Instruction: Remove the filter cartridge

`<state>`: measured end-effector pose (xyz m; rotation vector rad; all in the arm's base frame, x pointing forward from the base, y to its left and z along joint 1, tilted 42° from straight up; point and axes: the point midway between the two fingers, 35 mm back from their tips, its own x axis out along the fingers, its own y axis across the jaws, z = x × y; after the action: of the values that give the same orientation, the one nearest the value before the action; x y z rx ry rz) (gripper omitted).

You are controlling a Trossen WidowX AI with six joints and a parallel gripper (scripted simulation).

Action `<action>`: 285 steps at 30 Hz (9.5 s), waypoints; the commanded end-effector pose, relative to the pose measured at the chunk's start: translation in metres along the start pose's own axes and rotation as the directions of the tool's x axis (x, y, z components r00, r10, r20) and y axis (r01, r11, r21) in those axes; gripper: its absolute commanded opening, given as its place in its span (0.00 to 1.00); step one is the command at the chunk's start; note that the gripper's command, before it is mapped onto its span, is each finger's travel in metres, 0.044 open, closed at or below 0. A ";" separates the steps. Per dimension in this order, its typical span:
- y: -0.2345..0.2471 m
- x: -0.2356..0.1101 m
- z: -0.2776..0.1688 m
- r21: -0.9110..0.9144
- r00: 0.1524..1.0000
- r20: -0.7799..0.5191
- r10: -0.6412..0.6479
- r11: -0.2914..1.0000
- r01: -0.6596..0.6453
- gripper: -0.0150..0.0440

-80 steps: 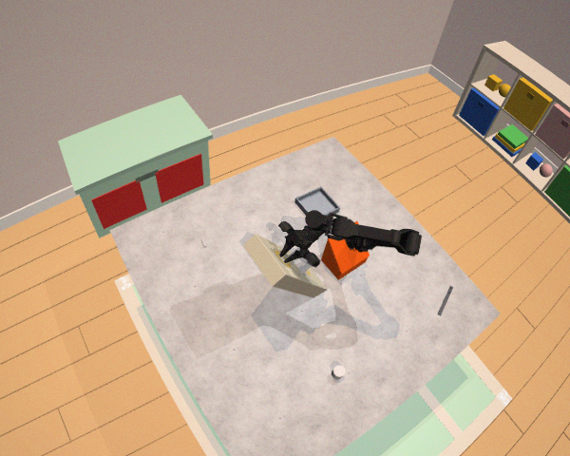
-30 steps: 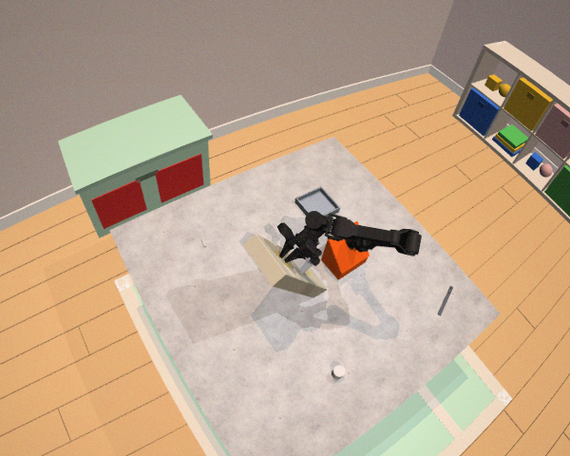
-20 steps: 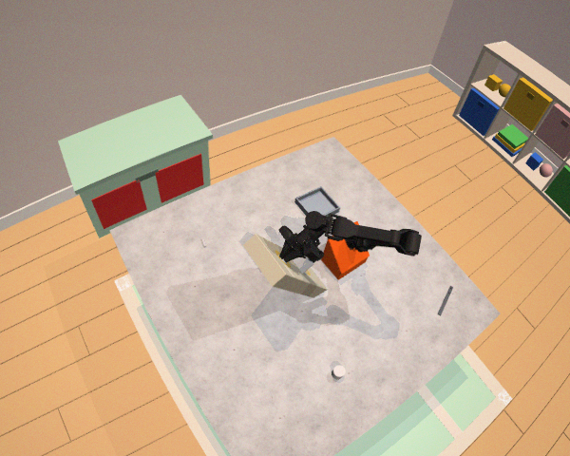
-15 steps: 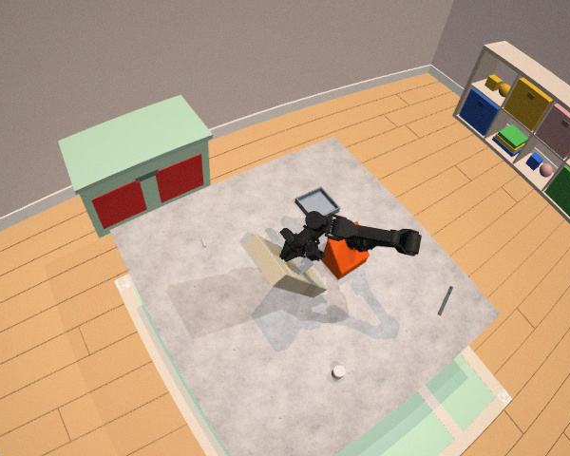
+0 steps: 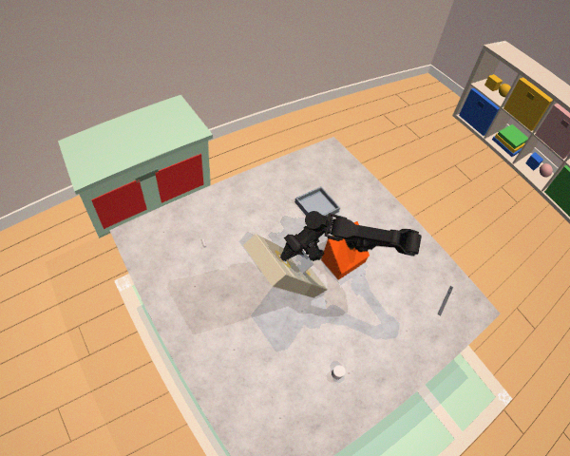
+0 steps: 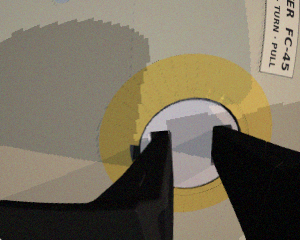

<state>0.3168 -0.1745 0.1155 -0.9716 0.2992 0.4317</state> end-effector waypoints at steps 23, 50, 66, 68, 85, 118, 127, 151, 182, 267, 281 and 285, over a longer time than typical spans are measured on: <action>0.002 -0.072 -0.001 0.033 1.000 -0.011 0.008 0.999 -0.007 0.25; 0.071 -0.063 0.011 0.041 1.000 -0.012 0.016 0.999 -0.015 0.43; 0.071 -0.063 0.011 0.041 1.000 -0.012 0.016 0.999 -0.015 0.43; 0.071 -0.063 0.011 0.041 1.000 -0.012 0.016 0.999 -0.015 0.43; 0.071 -0.063 0.011 0.041 1.000 -0.012 0.016 0.999 -0.015 0.43; -0.049 -0.110 -0.012 0.204 0.998 -0.012 0.055 0.978 -0.051 0.78; 0.023 -0.085 0.007 0.950 0.954 0.036 0.298 0.287 -0.126 0.77; 0.067 -0.064 0.021 0.980 0.904 0.072 0.422 -0.198 0.014 0.77; 0.078 -0.037 0.024 0.981 0.905 0.072 0.419 -0.194 0.012 0.67; 0.171 -0.194 -0.209 0.280 0.644 -0.351 0.680 -0.580 0.765 0.25; 0.259 -0.223 -0.223 0.038 0.540 -0.382 0.750 -0.571 0.820 0.25; 0.295 -0.233 -0.220 -0.065 0.495 -0.381 0.780 -0.557 0.828 0.25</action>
<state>-0.0248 -0.2772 -0.1038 1.4350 1.2373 -1.1408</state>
